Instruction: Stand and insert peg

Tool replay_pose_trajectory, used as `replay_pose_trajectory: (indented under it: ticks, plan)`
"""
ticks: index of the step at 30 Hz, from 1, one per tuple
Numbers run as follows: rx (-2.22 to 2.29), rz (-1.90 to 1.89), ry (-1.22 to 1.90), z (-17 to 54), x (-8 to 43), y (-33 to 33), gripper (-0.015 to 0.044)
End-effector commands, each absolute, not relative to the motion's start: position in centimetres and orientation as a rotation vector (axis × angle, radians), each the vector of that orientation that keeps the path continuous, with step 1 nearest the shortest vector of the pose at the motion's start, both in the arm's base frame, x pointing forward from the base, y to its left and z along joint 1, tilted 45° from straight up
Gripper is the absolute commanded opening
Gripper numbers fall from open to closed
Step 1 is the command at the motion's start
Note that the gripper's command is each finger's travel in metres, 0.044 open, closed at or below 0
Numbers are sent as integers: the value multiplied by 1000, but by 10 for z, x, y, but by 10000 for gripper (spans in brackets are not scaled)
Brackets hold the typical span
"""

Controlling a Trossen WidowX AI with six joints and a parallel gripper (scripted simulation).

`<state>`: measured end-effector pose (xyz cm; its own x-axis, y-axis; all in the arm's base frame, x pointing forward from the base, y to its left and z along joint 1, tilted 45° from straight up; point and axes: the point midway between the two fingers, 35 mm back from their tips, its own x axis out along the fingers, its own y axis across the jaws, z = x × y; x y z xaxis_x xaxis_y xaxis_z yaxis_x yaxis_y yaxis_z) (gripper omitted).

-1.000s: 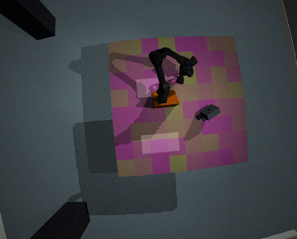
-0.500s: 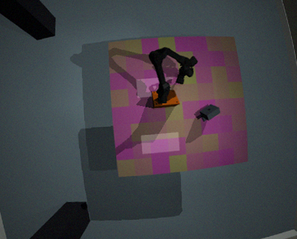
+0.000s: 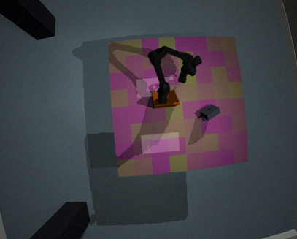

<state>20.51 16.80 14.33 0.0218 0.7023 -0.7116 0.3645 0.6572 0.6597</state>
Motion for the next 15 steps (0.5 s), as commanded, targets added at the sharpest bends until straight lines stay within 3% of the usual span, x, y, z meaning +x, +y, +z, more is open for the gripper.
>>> replay_pose_trajectory:
  ticks: [1, 15]
  plan:
    - [902, 336, 1583, 152, 205, 160, 0]
    - [879, 315, 1570, 161, 211, 138, 0]
